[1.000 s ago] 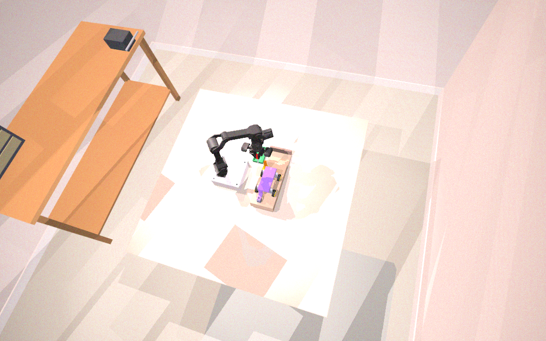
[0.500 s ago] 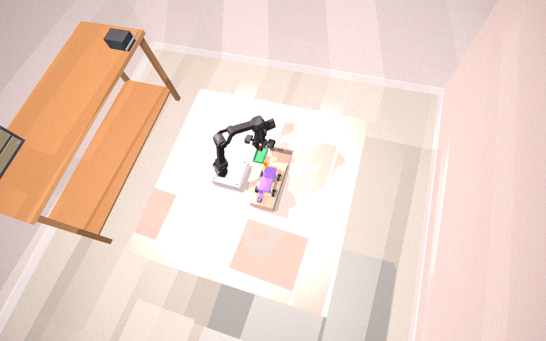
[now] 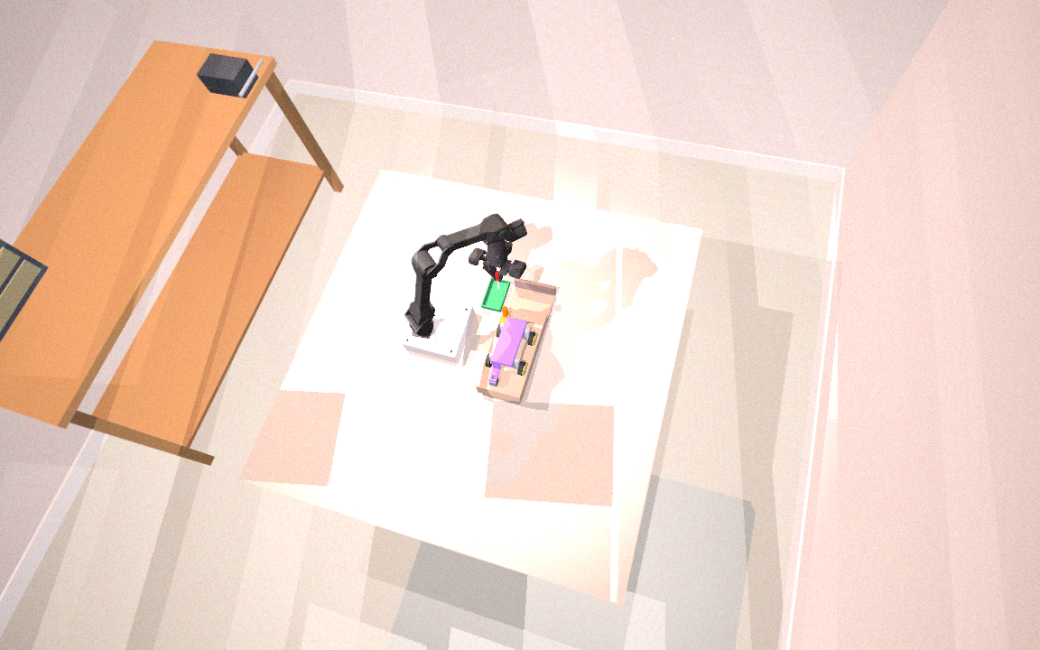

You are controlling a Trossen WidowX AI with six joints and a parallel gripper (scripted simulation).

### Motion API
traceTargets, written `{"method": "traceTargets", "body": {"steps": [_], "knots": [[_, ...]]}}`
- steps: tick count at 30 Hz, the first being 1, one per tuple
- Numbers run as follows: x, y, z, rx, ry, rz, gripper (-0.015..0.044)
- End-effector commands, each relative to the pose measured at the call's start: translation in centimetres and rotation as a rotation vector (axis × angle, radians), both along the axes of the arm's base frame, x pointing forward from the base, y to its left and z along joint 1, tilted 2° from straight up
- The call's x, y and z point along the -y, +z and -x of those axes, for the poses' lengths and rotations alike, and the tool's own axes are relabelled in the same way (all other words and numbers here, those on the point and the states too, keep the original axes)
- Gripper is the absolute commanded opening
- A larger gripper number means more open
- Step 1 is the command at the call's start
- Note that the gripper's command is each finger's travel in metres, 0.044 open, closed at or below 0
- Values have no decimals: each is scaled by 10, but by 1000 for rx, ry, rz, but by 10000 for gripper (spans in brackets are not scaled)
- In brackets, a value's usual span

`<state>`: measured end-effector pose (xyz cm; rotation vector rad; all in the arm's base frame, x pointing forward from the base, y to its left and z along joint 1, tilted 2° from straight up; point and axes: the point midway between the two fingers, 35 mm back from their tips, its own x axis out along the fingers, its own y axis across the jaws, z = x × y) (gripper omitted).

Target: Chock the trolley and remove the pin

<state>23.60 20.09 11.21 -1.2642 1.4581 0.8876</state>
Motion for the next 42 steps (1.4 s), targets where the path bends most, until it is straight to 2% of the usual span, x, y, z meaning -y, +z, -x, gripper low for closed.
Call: {"method": "traceTargets", "body": {"steps": [1, 34, 42], "knots": [[1, 0, 0, 28, -138, -31, 0], [8, 1, 0, 214, -1368, -256, 0], [9, 1, 1, 216, -1395, -260, 0]]}}
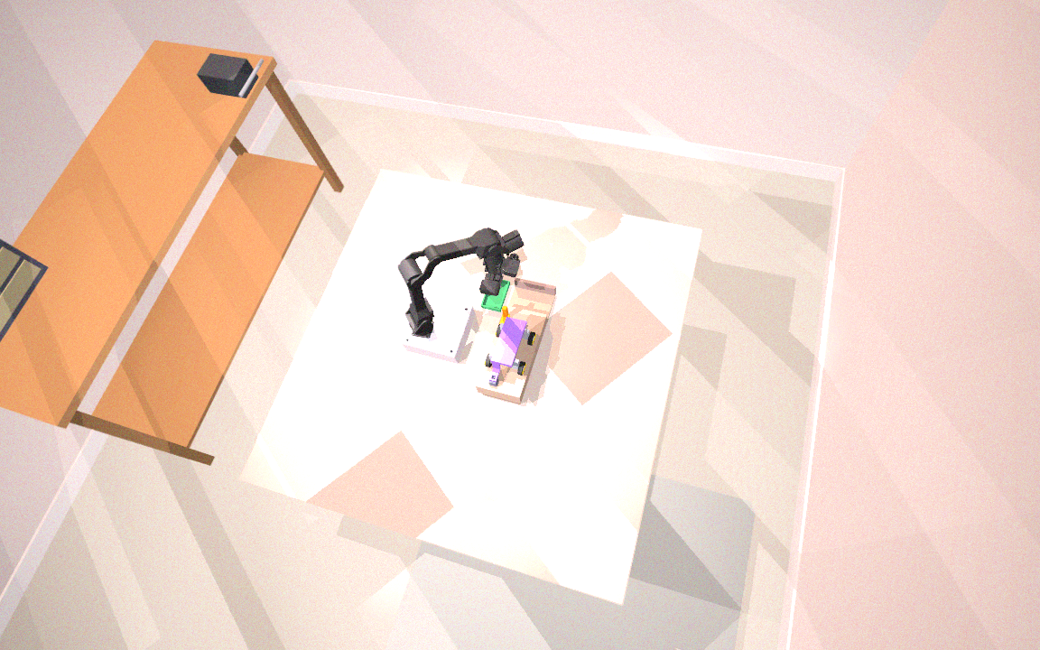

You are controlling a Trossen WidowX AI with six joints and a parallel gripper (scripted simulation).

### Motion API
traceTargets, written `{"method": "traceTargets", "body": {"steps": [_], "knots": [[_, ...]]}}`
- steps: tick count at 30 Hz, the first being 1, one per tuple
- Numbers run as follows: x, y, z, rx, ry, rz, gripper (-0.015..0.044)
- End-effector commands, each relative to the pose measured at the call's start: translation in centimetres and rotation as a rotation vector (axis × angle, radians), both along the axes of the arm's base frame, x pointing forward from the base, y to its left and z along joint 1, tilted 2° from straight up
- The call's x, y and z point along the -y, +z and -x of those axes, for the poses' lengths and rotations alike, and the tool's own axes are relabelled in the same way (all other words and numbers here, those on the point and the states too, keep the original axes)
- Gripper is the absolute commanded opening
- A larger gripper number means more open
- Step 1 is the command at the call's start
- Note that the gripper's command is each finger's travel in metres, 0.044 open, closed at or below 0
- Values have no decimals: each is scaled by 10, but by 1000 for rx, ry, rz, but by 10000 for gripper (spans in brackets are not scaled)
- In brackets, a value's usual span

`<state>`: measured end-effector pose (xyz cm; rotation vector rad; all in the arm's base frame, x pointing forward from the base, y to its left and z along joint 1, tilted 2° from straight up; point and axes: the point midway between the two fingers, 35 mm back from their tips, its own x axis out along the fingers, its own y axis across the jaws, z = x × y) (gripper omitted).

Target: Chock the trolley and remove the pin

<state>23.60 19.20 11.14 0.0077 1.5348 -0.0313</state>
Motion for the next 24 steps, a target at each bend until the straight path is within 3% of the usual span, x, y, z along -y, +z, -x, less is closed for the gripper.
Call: {"method": "traceTargets", "body": {"steps": [1, 15, 24], "knots": [[-1, 0, 2, 6, -20, -12, 0], [-3, -20, 28, 13, -68, -23, 0], [-7, -37, 26, 16, -65, -143, 0]]}}
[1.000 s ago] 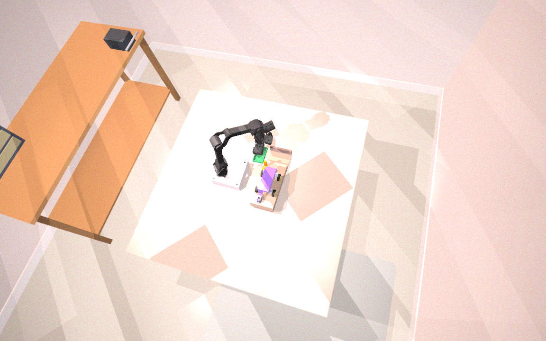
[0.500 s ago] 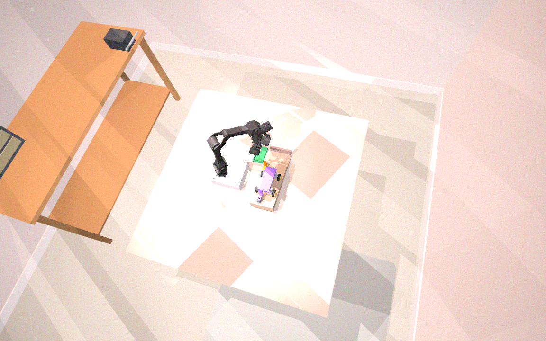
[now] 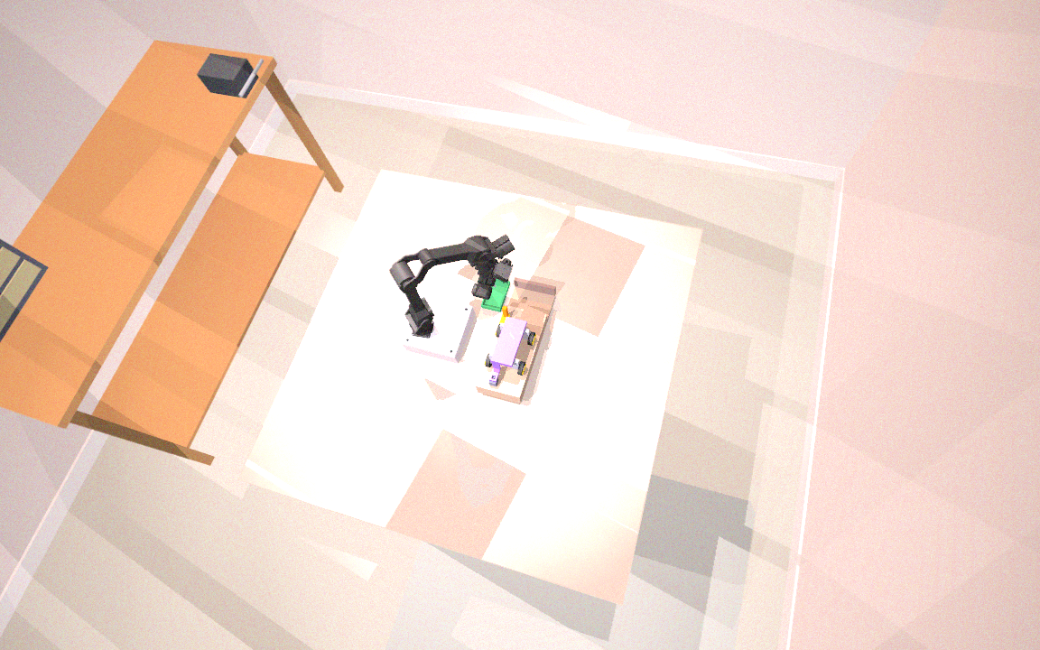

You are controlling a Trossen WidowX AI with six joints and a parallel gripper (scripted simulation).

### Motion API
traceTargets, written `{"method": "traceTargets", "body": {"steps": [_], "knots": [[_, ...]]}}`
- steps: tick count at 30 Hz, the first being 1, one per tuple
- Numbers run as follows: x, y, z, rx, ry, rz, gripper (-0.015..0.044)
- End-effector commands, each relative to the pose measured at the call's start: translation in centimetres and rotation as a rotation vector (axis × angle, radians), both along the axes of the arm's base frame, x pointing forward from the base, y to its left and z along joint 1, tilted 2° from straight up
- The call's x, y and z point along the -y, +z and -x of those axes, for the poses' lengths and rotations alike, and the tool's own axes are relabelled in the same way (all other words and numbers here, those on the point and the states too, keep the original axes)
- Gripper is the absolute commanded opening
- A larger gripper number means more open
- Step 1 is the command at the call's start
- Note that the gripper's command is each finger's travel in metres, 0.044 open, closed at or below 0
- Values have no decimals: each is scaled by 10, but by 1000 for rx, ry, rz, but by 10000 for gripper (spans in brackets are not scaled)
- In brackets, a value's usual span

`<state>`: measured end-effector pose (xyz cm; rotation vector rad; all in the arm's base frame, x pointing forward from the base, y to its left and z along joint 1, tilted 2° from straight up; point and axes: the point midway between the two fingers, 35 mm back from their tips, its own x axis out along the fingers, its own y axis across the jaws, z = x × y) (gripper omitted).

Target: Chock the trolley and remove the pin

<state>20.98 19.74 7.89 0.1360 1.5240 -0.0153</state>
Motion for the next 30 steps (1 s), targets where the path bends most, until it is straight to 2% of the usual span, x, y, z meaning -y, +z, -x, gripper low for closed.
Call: {"method": "traceTargets", "body": {"steps": [1, 19, 26, 30], "knots": [[-3, -8, 0, 9, 6, -60, 0], [-26, -51, -3, 13, 8, -100, 0], [-22, -51, -3, 13, 8, -100, 184], [-19, -52, -3, 13, 8, -100, 190]]}}
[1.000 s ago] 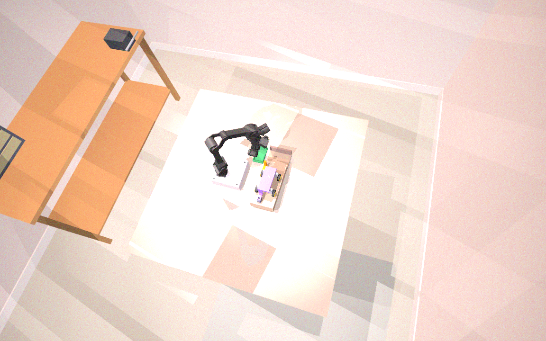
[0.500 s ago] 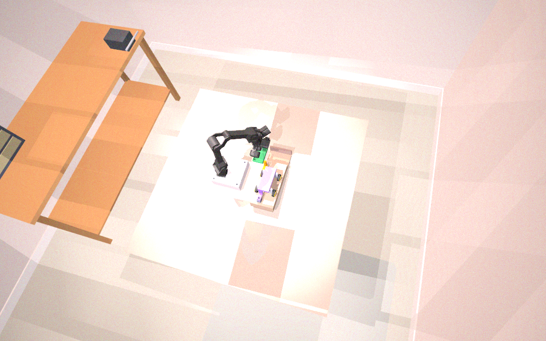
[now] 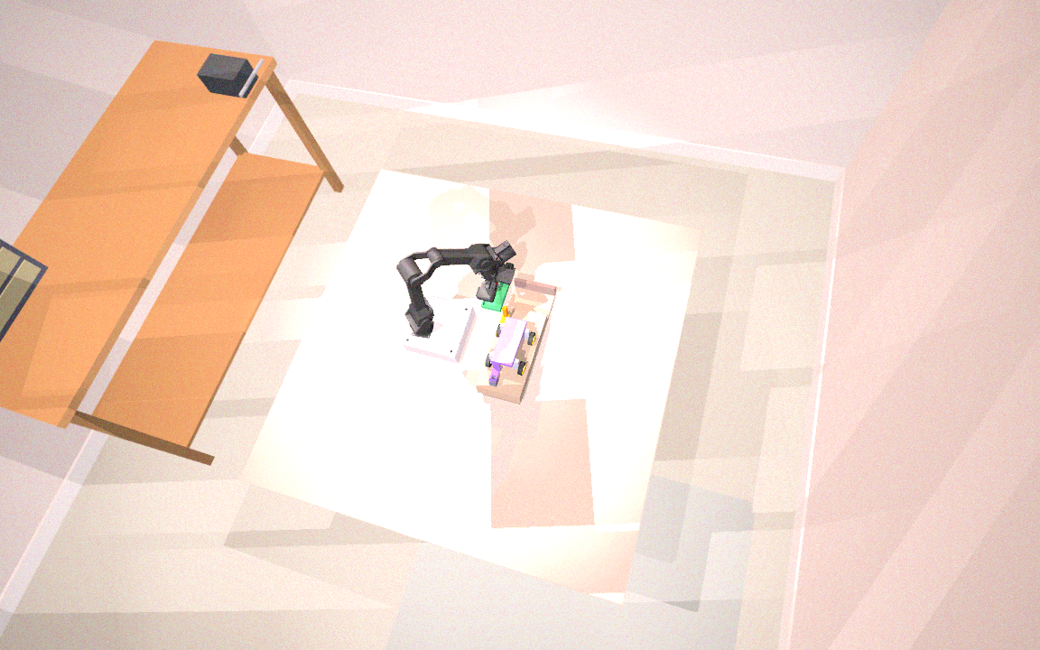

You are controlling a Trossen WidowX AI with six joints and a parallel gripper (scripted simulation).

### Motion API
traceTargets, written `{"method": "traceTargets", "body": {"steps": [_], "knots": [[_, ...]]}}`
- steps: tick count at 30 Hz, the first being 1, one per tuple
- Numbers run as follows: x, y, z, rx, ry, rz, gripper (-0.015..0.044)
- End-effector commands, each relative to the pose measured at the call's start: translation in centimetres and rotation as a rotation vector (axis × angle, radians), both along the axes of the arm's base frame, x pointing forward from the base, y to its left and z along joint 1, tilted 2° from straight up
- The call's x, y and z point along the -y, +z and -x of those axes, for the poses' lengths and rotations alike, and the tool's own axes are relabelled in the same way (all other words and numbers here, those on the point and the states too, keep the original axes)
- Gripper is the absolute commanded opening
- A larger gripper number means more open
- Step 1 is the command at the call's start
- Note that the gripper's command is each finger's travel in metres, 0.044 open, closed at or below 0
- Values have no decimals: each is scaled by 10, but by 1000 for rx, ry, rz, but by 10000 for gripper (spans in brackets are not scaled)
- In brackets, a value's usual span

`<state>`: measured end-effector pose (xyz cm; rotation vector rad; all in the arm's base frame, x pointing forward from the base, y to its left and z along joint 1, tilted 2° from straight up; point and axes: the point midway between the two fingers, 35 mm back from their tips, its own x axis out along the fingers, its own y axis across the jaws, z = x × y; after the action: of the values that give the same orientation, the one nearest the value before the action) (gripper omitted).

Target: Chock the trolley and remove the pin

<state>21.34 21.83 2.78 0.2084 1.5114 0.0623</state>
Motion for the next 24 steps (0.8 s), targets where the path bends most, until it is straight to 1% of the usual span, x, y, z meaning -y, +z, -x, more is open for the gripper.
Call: {"method": "traceTargets", "body": {"steps": [1, 24], "knots": [[3, -1, 0, 0, 4, -4, 190], [19, -11, 1, -1, 4, -2, 190]]}}
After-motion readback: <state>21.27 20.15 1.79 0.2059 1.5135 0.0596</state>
